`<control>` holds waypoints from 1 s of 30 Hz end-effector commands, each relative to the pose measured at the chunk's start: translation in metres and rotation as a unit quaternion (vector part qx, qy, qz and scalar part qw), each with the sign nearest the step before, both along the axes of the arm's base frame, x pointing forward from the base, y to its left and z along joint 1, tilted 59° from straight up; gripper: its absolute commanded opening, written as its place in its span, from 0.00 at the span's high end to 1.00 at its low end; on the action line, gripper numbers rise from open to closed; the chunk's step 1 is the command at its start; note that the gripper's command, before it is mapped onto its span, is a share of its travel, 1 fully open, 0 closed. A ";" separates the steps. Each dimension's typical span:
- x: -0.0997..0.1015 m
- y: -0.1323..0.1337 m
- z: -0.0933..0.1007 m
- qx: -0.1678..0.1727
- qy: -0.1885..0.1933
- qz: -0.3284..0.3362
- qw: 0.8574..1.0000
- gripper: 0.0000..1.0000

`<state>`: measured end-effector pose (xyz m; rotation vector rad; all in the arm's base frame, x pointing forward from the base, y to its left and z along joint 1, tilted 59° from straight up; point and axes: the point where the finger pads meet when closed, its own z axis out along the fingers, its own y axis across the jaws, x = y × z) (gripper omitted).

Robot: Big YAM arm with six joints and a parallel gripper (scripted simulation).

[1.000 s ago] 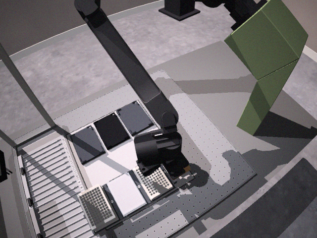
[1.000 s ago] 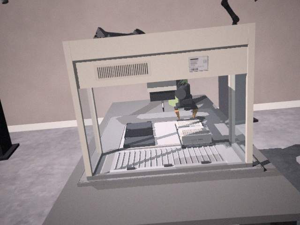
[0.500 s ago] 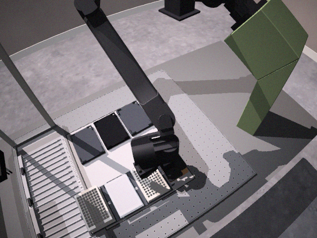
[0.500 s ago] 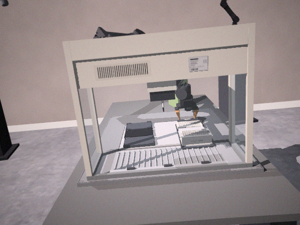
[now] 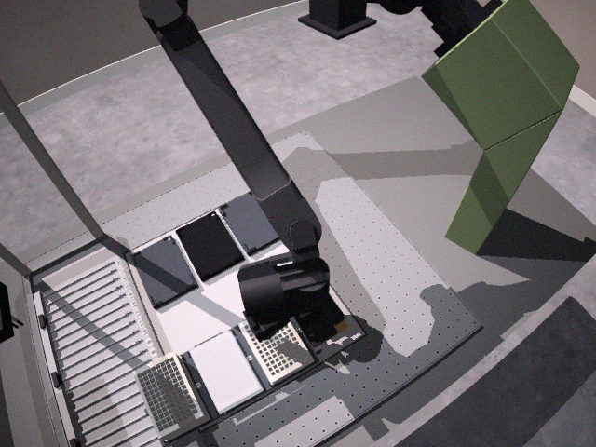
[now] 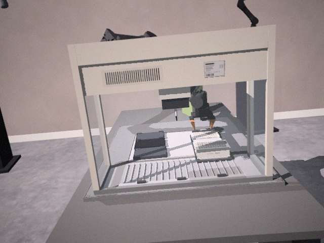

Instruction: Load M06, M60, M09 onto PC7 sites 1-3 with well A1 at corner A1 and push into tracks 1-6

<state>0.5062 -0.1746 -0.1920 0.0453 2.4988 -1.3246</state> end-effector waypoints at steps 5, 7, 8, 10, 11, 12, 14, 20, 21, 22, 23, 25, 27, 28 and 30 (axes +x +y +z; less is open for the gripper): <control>0.038 0.023 0.024 -0.001 -0.030 0.023 0.999 0.20; 0.038 0.023 0.024 -0.001 -0.030 0.023 0.999 0.20; 0.042 0.024 0.026 -0.001 -0.037 0.024 0.999 0.20; 0.041 0.024 0.025 -0.001 -0.028 0.023 0.999 0.20; 0.042 0.024 0.025 -0.001 -0.029 0.023 0.999 0.20; 0.043 0.025 0.026 -0.001 -0.030 0.023 0.999 0.20; 0.045 0.025 0.026 -0.001 -0.028 0.024 0.999 0.20; 0.051 0.027 0.028 -0.002 -0.027 0.026 0.999 0.20; 0.052 0.027 0.029 -0.002 -0.027 0.026 0.999 0.20; 0.053 0.027 0.029 -0.002 -0.026 0.026 0.999 0.20; 0.053 0.027 0.029 -0.002 -0.026 0.026 0.999 0.20; 0.056 0.027 0.031 -0.002 -0.033 0.026 0.999 0.20; 0.055 0.028 0.029 -0.002 -0.025 0.026 0.999 0.20; 0.056 0.028 0.030 -0.002 -0.025 0.026 0.999 0.20; 0.059 0.029 0.031 -0.002 -0.026 0.027 0.999 0.20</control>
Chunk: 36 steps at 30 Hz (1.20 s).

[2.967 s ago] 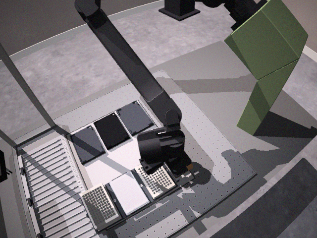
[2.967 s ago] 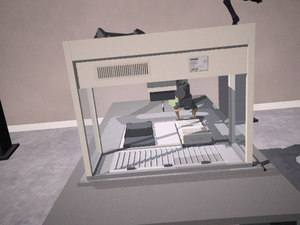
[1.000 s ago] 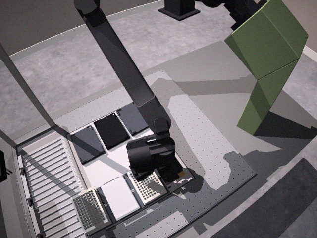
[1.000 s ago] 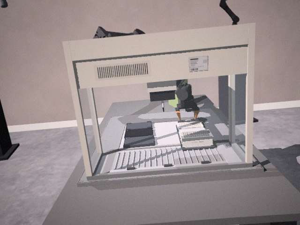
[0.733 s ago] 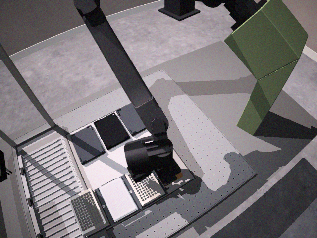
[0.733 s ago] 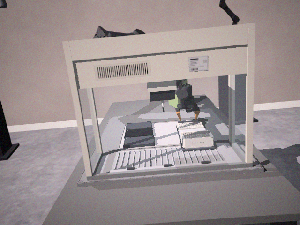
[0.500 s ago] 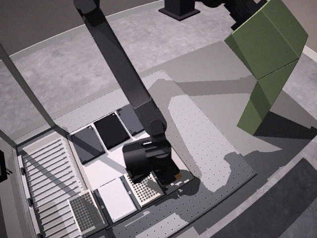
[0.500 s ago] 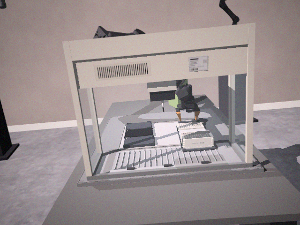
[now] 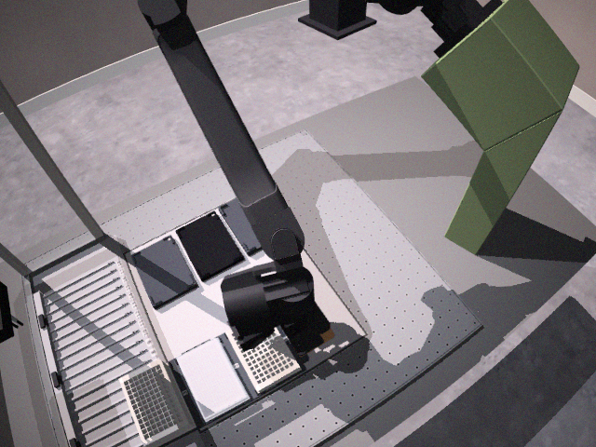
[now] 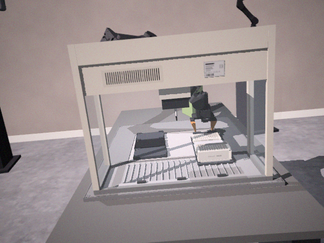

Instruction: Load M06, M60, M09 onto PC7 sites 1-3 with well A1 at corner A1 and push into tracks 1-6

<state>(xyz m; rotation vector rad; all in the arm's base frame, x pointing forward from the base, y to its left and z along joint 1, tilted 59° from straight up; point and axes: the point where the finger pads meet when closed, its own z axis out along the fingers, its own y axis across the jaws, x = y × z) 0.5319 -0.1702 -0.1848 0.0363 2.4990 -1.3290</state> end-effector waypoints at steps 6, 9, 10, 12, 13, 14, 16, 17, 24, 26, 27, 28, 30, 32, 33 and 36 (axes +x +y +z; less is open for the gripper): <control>0.038 0.026 0.026 -0.001 -0.026 0.026 0.999 0.20; 0.041 0.026 0.027 -0.001 -0.026 0.026 0.999 0.20; 0.041 0.026 0.027 -0.001 -0.026 0.026 0.999 0.20; 0.045 0.027 0.028 -0.001 -0.033 0.027 0.999 0.20; 0.044 0.027 0.028 -0.001 -0.027 0.027 0.999 0.20; 0.044 0.027 0.027 -0.001 -0.024 0.027 0.999 0.20; 0.046 0.028 0.028 -0.001 -0.026 0.027 0.999 0.20; 0.047 0.028 0.029 -0.001 -0.026 0.027 0.999 0.20; 0.054 0.029 0.031 -0.002 -0.024 0.028 0.999 0.20; 0.056 0.030 0.032 -0.002 -0.023 0.029 0.999 0.20; 0.056 0.030 0.032 -0.002 -0.023 0.029 0.999 0.20; 0.056 0.030 0.032 -0.002 -0.023 0.029 0.999 0.20; 0.058 0.030 0.033 -0.002 -0.025 0.029 0.999 0.20; 0.059 0.031 0.033 -0.002 -0.021 0.029 0.999 0.20; 0.060 0.031 0.034 -0.002 -0.023 0.029 0.999 0.20; 0.063 0.032 0.035 -0.002 -0.021 0.030 0.999 0.20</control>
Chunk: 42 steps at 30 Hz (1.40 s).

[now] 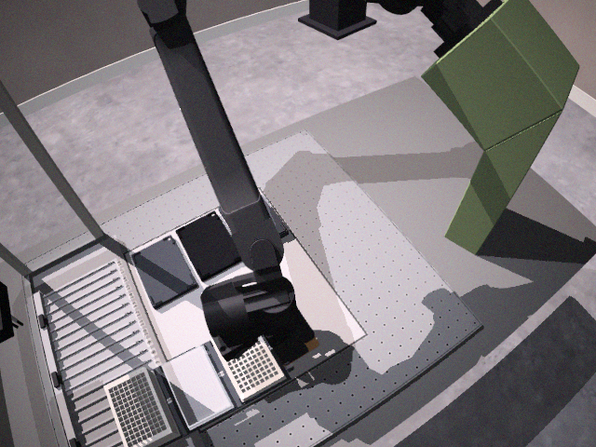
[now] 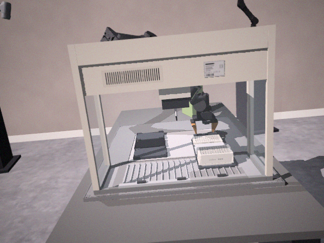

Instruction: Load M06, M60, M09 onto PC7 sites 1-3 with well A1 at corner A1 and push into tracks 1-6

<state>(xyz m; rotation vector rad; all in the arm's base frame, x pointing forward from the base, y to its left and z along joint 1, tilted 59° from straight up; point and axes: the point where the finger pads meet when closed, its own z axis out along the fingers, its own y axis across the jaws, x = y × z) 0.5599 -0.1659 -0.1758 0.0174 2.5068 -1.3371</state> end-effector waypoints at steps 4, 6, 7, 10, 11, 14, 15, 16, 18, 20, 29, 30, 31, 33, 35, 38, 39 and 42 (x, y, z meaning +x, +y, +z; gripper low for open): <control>0.039 0.028 0.027 0.000 -0.029 0.027 0.999 0.20; 0.041 0.029 0.028 0.000 -0.029 0.027 0.999 0.20; 0.042 0.029 0.028 0.000 -0.029 0.027 0.999 0.20; 0.045 0.029 0.030 -0.001 -0.035 0.028 0.999 0.20; 0.044 0.029 0.029 -0.001 -0.030 0.027 0.999 0.20; 0.046 0.030 0.030 0.000 -0.029 0.028 0.999 0.20; 0.047 0.030 0.031 -0.001 -0.029 0.028 0.999 0.20; 0.048 0.031 0.031 -0.001 -0.027 0.028 0.999 0.20; 0.050 0.031 0.032 -0.001 -0.028 0.028 0.999 0.20; 0.052 0.032 0.032 -0.001 -0.028 0.028 0.999 0.20; 0.057 0.033 0.032 -0.001 -0.024 0.028 0.999 0.20; 0.057 0.033 0.031 -0.001 -0.023 0.028 0.999 0.20; 0.058 0.034 0.031 -0.001 -0.024 0.028 0.999 0.20; 0.059 0.034 0.029 -0.001 -0.021 0.029 0.999 0.20; 0.060 0.034 0.027 -0.001 -0.020 0.028 0.999 0.20; 0.060 0.035 0.025 -0.001 -0.016 0.028 0.999 0.20; 0.061 0.035 0.024 -0.001 -0.016 0.028 0.999 0.20; 0.063 0.036 0.024 -0.001 -0.016 0.028 0.999 0.20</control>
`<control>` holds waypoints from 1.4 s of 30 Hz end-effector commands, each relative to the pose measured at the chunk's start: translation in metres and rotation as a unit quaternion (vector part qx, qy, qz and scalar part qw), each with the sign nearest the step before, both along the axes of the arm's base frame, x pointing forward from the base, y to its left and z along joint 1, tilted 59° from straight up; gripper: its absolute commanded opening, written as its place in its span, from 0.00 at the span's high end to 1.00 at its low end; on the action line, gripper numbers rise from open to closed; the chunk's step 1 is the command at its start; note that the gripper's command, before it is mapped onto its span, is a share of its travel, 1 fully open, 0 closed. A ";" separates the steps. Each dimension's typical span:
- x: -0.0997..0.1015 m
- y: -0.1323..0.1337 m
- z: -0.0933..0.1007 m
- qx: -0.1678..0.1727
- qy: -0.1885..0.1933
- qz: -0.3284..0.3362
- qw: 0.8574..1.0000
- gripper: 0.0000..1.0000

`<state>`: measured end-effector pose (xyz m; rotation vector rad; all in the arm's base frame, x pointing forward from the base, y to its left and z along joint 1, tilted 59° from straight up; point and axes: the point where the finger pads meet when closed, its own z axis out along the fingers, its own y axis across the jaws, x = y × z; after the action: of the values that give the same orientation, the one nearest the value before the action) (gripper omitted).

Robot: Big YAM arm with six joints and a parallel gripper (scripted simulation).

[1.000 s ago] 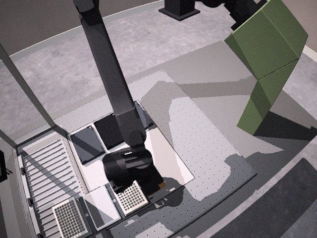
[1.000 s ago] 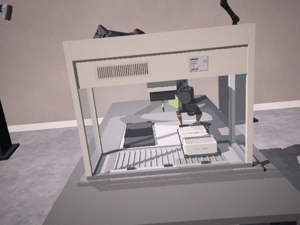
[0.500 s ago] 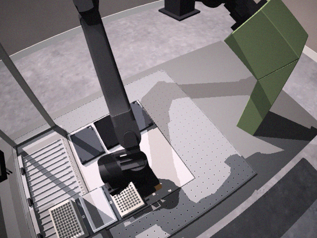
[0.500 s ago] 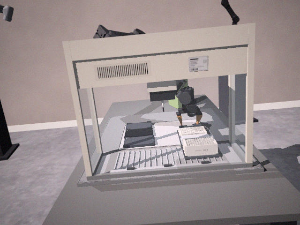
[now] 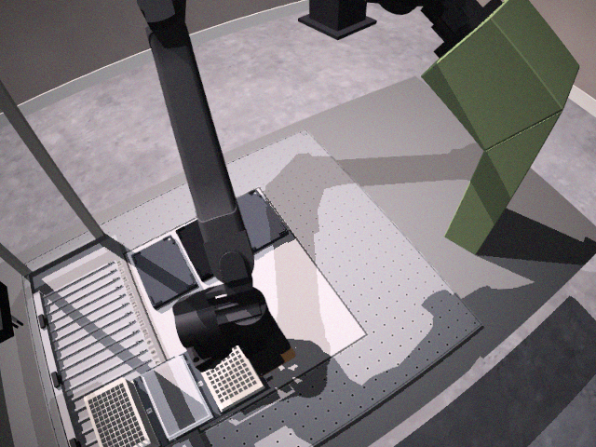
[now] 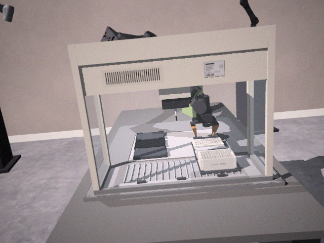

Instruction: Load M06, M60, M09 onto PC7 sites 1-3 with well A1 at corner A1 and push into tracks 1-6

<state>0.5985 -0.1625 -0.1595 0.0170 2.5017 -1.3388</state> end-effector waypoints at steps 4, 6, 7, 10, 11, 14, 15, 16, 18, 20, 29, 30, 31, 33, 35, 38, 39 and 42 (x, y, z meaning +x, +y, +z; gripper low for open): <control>0.027 0.033 0.009 0.001 -0.014 0.027 1.000 0.20; 0.028 0.033 0.009 0.001 -0.014 0.027 1.000 0.20; 0.030 0.034 0.009 0.001 -0.015 0.027 1.000 0.20; 0.033 0.034 0.012 0.001 -0.015 0.028 1.000 0.20; 0.034 0.035 0.012 0.001 -0.015 0.028 0.999 0.20; 0.037 0.035 0.013 0.001 -0.015 0.028 1.000 0.20; 0.038 0.036 0.013 0.001 -0.015 0.028 1.000 0.20; 0.039 0.036 0.014 0.001 -0.015 0.027 1.000 0.20; 0.039 0.036 0.014 0.001 -0.015 0.027 1.000 0.20; 0.041 0.036 0.015 0.001 -0.017 0.027 0.999 0.20; 0.049 0.038 0.017 0.001 -0.016 0.028 0.999 0.20; 0.050 0.039 0.018 0.001 -0.016 0.028 0.999 0.20; 0.051 0.039 0.018 0.001 -0.016 0.028 0.999 0.20; 0.053 0.039 0.018 0.001 -0.016 0.028 0.999 0.20; 0.053 0.039 0.018 0.001 -0.016 0.028 0.999 0.20; 0.056 0.040 0.019 0.001 -0.016 0.027 1.000 0.20; 0.056 0.040 0.019 0.001 -0.015 0.027 1.000 0.20; 0.060 0.041 0.020 0.001 -0.016 0.028 0.999 0.20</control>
<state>0.6318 -0.1571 -0.1496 0.0189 2.5022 -1.3392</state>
